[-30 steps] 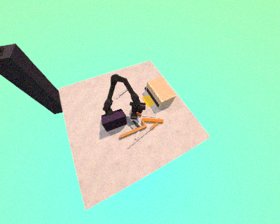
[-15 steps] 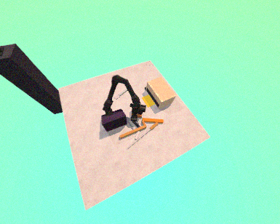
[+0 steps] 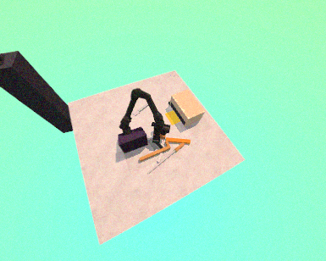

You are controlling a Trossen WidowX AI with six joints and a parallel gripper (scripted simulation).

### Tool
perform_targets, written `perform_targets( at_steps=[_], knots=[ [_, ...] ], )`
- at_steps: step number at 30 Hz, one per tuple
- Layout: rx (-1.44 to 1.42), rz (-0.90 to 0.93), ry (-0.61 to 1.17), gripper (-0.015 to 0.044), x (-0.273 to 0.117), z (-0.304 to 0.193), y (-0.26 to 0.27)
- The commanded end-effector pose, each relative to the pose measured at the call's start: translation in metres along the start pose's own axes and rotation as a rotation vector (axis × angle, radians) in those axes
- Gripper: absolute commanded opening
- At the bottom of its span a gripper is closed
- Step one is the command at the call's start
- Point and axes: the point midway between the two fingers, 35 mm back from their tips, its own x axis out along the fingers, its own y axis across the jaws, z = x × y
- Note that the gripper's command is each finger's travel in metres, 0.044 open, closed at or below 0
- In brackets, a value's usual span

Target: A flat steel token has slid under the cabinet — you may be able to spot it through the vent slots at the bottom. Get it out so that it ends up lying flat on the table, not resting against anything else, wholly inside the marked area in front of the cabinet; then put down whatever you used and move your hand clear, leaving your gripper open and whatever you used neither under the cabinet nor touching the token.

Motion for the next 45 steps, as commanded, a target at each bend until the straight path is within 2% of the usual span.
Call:
perform_targets(
  at_steps=[1,45],
  knots=[
    [0.013,-0.007,-0.003,0.0,-0.0012,0.0011,-0.0046],
    [0.013,-0.008,-0.003,0.0,-0.0014,0.0044,-0.0139]
  ],
)
